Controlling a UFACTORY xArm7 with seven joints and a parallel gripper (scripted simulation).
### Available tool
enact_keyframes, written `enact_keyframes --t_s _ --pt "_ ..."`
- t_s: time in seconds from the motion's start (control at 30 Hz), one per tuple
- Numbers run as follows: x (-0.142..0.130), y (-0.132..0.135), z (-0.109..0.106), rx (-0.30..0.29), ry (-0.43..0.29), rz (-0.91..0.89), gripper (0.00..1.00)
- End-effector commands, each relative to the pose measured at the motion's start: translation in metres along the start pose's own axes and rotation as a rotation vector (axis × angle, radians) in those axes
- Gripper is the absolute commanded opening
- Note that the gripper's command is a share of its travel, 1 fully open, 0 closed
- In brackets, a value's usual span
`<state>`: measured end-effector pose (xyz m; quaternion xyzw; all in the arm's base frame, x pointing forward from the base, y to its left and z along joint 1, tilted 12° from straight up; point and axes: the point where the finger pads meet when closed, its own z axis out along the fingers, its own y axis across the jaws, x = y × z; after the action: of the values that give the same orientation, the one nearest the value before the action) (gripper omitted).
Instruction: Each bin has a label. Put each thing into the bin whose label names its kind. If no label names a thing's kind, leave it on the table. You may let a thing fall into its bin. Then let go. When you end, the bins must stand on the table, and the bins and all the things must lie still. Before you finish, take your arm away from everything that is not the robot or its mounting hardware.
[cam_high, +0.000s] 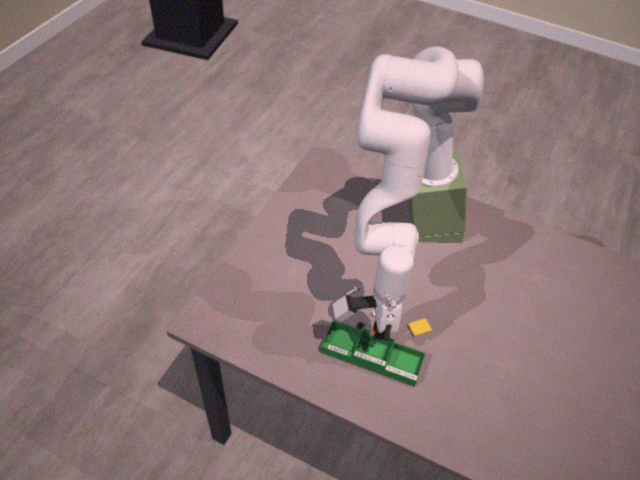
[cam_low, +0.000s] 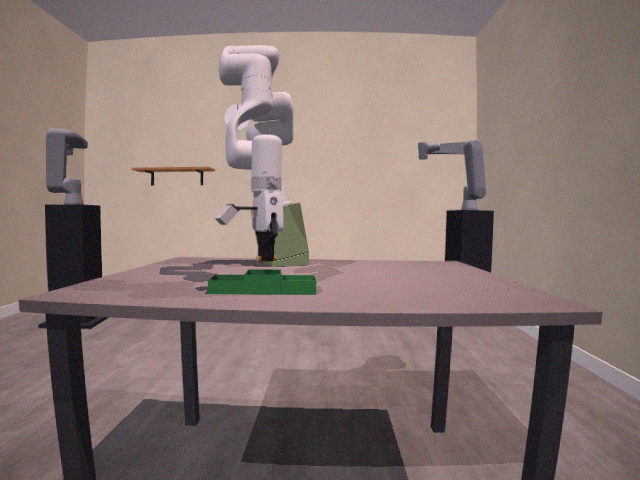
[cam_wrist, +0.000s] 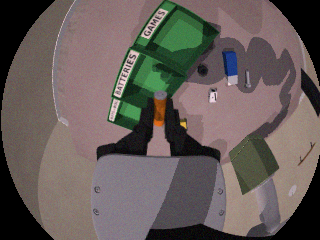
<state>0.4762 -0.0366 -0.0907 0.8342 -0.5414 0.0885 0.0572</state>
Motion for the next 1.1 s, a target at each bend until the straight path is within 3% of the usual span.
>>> enact_keyframes --t_s 0.0,0.4,1.07 --pt "0.0120 -0.0170 0.0015 -0.006 -0.002 0.101 0.00" --pt "0.0133 -0.0186 0.0016 -0.016 -0.004 0.463 0.00" --pt "0.0121 -0.0170 0.0075 -0.016 -0.004 0.463 0.00"
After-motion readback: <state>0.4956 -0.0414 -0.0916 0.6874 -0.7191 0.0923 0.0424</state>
